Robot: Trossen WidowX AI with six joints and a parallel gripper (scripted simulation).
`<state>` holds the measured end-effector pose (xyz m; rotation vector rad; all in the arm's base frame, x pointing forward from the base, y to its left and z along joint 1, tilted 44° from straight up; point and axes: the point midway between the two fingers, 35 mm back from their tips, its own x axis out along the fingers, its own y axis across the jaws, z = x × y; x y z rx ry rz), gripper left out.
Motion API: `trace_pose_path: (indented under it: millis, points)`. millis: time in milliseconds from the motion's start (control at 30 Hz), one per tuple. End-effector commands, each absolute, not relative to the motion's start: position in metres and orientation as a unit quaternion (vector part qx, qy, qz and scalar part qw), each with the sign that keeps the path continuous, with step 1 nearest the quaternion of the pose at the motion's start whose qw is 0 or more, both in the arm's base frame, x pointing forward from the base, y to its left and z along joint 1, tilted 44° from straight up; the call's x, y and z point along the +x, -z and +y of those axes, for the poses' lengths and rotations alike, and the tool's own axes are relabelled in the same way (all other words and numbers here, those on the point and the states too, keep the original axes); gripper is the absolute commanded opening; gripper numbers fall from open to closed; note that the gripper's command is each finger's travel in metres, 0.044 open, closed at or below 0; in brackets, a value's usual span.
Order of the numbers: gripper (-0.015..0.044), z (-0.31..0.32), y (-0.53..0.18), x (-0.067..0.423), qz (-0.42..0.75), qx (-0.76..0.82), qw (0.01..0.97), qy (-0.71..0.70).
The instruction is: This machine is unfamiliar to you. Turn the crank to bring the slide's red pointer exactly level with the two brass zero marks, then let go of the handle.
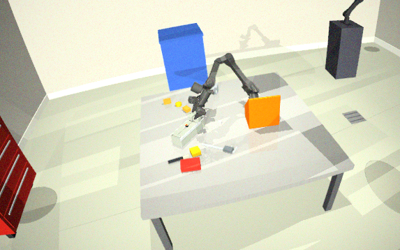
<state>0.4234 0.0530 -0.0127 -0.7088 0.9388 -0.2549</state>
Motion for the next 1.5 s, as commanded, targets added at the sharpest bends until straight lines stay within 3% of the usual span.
trace_pose_path:
  millis: [0, 600, 1000, 1467]
  points:
    - [0.0440, 0.052, 0.016, 0.422, 0.444, -0.336, 0.822, 0.116]
    - [0.0440, 0.089, -0.025, 0.422, 0.445, -0.334, 0.823, 0.117]
    - [0.0440, 0.031, -0.068, 0.419, 0.501, -0.401, 0.765, -0.051]
    - [0.0440, -0.018, -0.121, 0.393, 0.463, -0.462, 0.724, -0.219]
